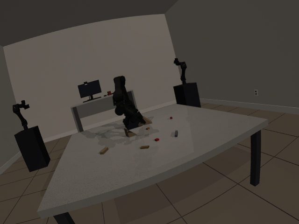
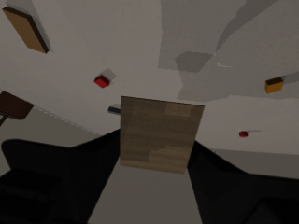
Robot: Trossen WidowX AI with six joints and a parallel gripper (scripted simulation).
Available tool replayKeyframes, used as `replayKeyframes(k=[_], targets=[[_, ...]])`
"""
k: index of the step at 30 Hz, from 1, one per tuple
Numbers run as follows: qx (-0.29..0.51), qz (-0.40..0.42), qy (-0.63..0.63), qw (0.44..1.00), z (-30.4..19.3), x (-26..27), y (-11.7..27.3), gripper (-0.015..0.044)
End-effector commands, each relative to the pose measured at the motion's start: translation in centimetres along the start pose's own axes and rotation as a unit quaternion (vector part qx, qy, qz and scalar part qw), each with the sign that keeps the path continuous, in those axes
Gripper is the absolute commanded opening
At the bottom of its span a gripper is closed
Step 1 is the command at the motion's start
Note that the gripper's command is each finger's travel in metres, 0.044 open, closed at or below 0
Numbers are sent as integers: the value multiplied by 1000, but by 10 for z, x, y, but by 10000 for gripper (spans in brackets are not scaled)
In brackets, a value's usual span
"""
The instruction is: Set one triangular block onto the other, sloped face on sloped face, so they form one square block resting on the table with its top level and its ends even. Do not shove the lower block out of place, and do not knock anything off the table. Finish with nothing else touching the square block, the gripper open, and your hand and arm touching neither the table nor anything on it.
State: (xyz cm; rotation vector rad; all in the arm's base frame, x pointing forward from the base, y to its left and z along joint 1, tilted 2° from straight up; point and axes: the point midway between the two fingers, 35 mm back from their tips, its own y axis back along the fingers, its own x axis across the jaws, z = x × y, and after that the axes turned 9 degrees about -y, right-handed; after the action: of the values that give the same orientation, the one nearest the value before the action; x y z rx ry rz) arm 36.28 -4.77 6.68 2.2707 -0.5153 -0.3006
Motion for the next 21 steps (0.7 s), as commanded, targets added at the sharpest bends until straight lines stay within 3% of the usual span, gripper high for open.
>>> replayKeyframes(k=[1,21], targets=[[-28,-6,15,999,-1,-1,-4,0],[-312,-29,172,934,-16,-3,-11,0]])
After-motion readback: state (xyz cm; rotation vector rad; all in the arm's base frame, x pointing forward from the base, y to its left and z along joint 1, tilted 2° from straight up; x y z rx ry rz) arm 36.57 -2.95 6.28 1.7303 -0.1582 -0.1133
